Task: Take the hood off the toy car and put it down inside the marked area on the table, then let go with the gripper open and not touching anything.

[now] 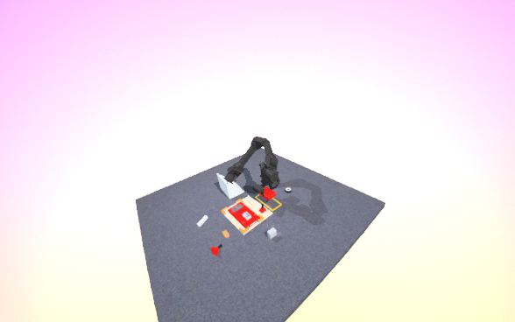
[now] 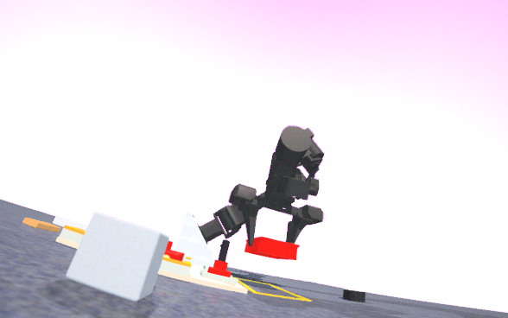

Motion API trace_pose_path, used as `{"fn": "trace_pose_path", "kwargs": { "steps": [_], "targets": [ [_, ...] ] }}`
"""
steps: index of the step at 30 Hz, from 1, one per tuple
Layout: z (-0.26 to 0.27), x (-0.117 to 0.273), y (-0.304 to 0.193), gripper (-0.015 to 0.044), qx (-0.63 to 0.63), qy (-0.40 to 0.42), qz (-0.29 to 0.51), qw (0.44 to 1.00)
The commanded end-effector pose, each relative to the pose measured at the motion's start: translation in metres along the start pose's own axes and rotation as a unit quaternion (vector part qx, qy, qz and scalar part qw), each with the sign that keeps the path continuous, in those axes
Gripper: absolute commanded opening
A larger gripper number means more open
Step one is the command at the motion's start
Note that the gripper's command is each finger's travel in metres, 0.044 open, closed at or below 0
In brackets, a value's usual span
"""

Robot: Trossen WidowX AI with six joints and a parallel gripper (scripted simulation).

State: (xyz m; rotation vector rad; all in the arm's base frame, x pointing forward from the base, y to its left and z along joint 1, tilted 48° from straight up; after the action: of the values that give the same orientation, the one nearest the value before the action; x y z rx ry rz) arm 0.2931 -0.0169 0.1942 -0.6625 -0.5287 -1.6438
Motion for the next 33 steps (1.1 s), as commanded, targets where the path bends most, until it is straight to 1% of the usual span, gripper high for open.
{"fn": "trace_pose_path", "kwargs": {
  "steps": [1,33],
  "targets": [
    [0.000,-0.005,-0.001,0.0000,-0.004,0.002,0.001,1.000],
    [0.001,-0.035,-0.004,0.0000,-0.003,0.006,0.001,1.000]
  ]
}}
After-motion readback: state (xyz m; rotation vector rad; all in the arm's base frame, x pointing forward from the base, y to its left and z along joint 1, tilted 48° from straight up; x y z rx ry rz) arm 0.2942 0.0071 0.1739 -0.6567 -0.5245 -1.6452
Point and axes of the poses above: the point midway between the two fingers, 35 mm back from their tips, its own x axis back along the fingers, its own z axis across the jaws, y = z × x, the point moved 10 cm from there along x, back along the fingers, and after that the axes turned 11 degrees about -x, right-handed, at the moved point
